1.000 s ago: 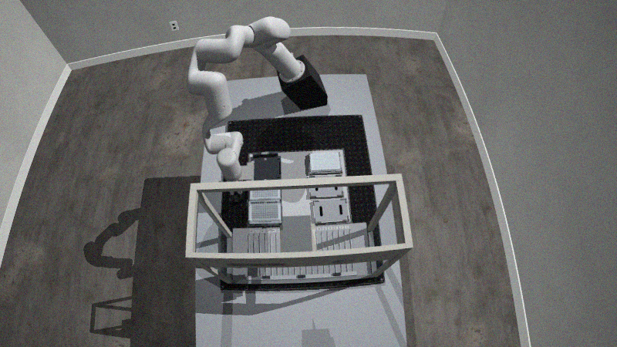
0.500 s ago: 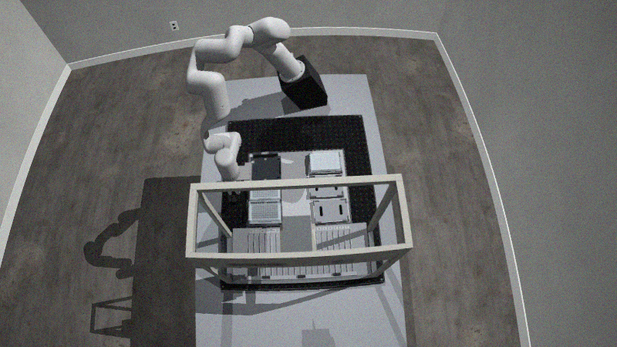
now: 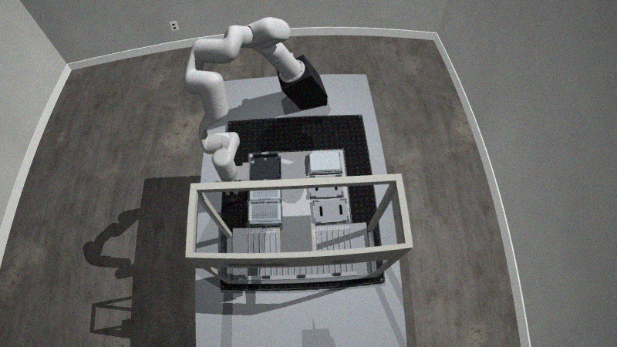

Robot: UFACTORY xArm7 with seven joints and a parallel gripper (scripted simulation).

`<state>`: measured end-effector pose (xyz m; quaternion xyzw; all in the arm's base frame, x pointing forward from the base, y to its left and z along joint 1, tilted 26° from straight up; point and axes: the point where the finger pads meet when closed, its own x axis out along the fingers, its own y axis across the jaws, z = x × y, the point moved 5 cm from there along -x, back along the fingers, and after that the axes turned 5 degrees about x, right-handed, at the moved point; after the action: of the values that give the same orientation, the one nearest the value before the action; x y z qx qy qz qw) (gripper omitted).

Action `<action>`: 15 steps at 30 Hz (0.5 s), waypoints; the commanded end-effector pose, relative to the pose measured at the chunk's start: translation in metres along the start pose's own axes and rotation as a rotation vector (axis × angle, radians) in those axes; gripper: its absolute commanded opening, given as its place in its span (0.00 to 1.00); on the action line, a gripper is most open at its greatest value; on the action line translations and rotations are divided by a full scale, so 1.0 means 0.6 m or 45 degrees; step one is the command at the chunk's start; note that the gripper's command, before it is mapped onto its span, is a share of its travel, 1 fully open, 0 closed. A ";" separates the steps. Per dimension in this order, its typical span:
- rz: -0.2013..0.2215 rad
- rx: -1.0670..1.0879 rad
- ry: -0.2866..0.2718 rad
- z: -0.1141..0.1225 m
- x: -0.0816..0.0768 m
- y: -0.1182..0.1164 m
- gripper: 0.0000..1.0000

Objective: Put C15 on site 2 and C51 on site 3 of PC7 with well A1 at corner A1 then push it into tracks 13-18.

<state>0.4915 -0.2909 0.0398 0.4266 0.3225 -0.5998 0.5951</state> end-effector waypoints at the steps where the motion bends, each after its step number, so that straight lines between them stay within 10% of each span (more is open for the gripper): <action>1: 0.006 0.000 0.000 0.004 -0.003 0.003 1.00; 15: 0.006 0.000 0.000 0.004 -0.019 0.003 1.00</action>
<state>0.4910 -0.2904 0.0457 0.4267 0.3226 -0.5998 0.5951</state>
